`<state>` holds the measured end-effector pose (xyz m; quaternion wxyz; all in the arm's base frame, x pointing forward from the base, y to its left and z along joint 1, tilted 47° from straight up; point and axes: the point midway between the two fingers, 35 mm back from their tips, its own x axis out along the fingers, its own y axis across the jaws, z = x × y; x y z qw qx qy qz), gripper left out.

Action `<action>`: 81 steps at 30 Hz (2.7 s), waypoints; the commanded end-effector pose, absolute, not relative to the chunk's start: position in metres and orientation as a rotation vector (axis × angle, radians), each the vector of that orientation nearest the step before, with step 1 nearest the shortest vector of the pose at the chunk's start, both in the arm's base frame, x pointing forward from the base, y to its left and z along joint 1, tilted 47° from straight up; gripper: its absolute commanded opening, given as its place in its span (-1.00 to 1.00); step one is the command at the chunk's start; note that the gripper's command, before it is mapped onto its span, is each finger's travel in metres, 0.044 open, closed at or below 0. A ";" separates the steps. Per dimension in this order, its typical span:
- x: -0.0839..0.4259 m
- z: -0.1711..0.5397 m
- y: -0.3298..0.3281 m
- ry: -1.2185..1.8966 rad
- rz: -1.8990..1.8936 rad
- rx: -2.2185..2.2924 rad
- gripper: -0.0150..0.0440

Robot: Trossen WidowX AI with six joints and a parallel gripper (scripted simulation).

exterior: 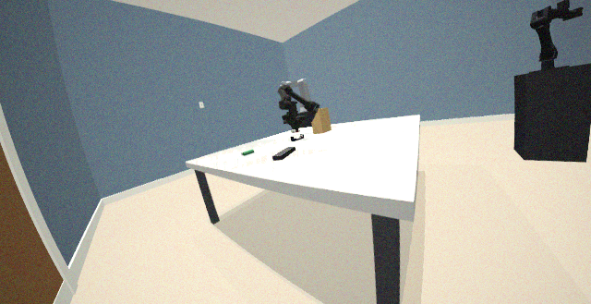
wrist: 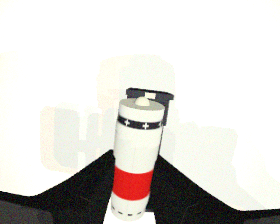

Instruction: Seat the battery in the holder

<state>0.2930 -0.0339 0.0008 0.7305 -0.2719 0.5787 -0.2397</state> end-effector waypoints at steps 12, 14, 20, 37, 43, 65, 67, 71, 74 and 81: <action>0.295 -0.007 -0.050 1.149 -0.459 -0.641 -0.25; 0.295 -0.007 -0.050 1.146 -0.458 -0.641 -0.25; 0.295 -0.012 -0.052 1.121 -0.442 -0.643 -0.25; 0.293 -0.020 -0.057 1.043 -0.396 -0.653 -0.25; 0.292 -0.021 -0.058 1.013 -0.381 -0.658 -0.25; 0.286 -0.020 -0.064 0.918 -0.328 -0.682 -0.25; 0.284 -0.020 -0.065 0.918 -0.328 -0.682 -0.25; 0.281 -0.021 -0.066 0.918 -0.328 -0.683 -0.25; 0.278 -0.022 -0.066 0.918 -0.327 -0.683 -0.25; 0.272 -0.023 -0.067 0.918 -0.326 -0.683 -0.25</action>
